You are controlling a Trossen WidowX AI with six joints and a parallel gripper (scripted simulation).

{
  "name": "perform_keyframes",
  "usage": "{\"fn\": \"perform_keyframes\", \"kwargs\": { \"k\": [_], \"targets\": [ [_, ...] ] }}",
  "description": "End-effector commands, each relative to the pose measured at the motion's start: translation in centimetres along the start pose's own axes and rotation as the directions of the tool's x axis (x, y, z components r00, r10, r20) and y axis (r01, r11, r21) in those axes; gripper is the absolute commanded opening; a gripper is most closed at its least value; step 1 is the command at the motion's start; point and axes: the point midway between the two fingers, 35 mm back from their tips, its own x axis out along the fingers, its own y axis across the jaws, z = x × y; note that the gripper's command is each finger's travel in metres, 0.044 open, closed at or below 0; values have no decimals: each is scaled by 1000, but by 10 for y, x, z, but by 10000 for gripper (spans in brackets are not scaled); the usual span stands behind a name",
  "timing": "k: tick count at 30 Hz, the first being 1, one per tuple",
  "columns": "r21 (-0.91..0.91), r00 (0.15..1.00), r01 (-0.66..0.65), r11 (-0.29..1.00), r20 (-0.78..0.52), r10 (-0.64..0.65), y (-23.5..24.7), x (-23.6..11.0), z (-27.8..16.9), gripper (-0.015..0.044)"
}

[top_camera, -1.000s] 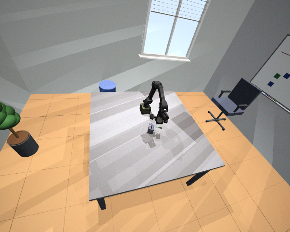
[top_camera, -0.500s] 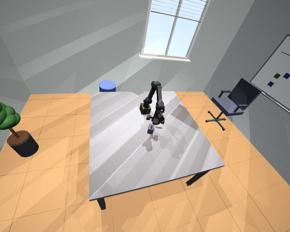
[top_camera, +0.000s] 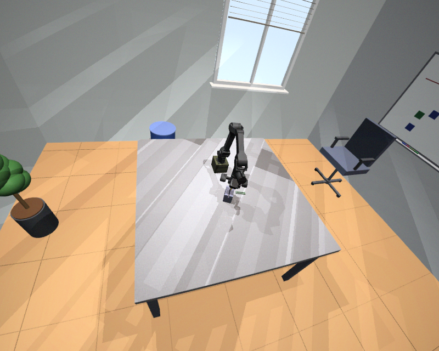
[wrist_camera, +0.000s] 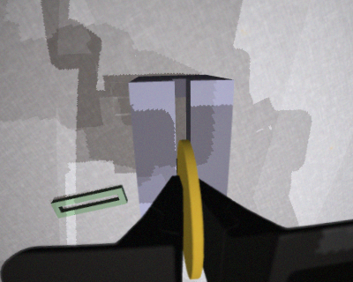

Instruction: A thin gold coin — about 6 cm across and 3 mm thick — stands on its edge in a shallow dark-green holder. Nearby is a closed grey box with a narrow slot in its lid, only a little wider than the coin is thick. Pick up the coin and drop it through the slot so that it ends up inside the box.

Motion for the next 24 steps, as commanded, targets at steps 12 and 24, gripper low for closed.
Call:
{"fn": "perform_keyframes", "kwargs": {
  "k": [12,24],
  "targets": [
    [-1,1000,1,1000,1,-1,-5,0,2,0],
    [1,1000,1,1000,1,-1,-4,0,1,0]
  ]
}}
